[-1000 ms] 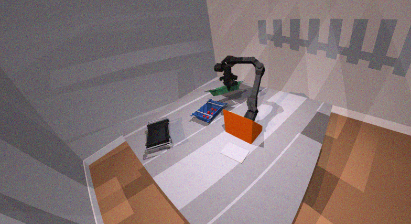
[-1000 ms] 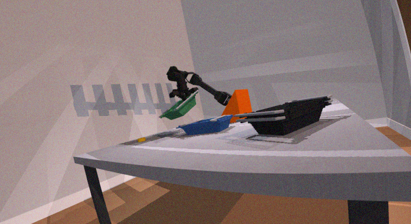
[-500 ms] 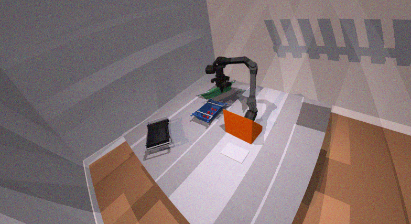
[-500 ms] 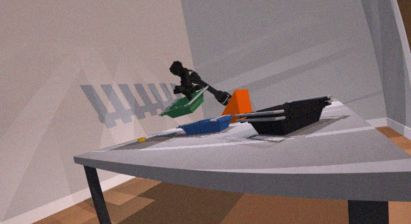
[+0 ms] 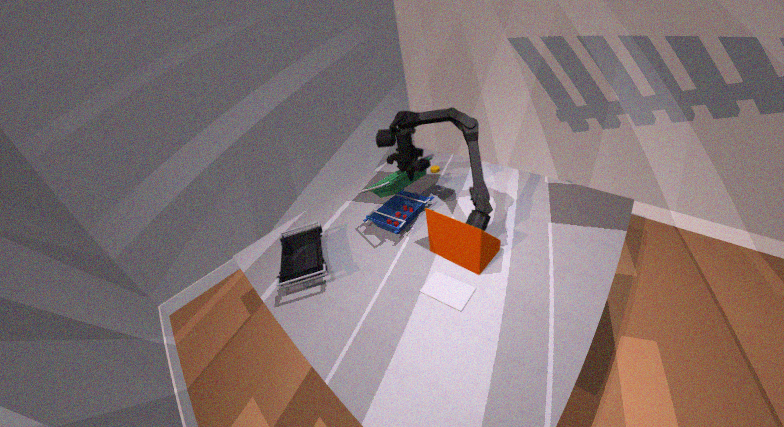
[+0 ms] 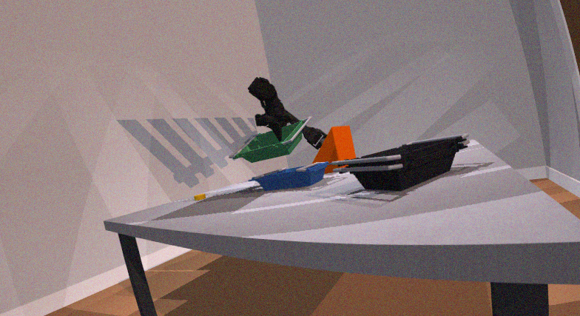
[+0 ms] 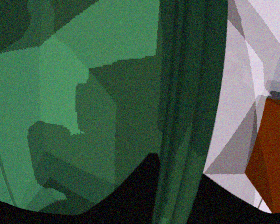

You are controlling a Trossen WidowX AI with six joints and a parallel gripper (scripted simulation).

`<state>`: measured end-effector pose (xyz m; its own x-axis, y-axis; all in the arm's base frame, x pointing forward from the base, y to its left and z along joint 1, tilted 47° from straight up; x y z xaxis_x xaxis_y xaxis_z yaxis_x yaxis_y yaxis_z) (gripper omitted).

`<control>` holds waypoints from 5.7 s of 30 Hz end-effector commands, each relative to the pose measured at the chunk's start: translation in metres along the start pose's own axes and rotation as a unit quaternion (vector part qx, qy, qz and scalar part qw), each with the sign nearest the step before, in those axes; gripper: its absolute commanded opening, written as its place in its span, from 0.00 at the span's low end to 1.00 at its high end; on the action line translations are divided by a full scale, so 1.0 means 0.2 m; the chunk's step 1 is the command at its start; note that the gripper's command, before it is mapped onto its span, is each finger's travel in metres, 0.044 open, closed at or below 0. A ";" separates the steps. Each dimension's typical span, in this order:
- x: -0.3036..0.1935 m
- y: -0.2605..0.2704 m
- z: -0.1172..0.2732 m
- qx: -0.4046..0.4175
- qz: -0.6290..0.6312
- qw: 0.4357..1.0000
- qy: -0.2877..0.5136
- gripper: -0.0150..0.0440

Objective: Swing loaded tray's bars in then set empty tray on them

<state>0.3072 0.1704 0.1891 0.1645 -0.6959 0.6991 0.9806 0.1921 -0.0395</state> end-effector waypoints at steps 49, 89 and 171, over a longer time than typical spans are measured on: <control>-0.24 0.01 0.04 0.010 0.057 0.998 -0.014 0.25; -0.24 0.02 -0.22 0.010 0.057 0.998 -0.014 0.25; -0.23 -0.08 -0.37 0.010 0.057 0.998 -0.015 0.25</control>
<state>0.2926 0.1538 0.1066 0.2687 -0.6478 0.7129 0.9509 0.2965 -0.0890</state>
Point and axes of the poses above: the point midway between the two fingers, 35 mm back from their tips, its own z axis back along the fingers, its own y axis across the jaws, x = y × z, the point moved 10 cm from there along z, back along the fingers, and after that the axes turned 4 degrees about z, right-handed, at the moved point
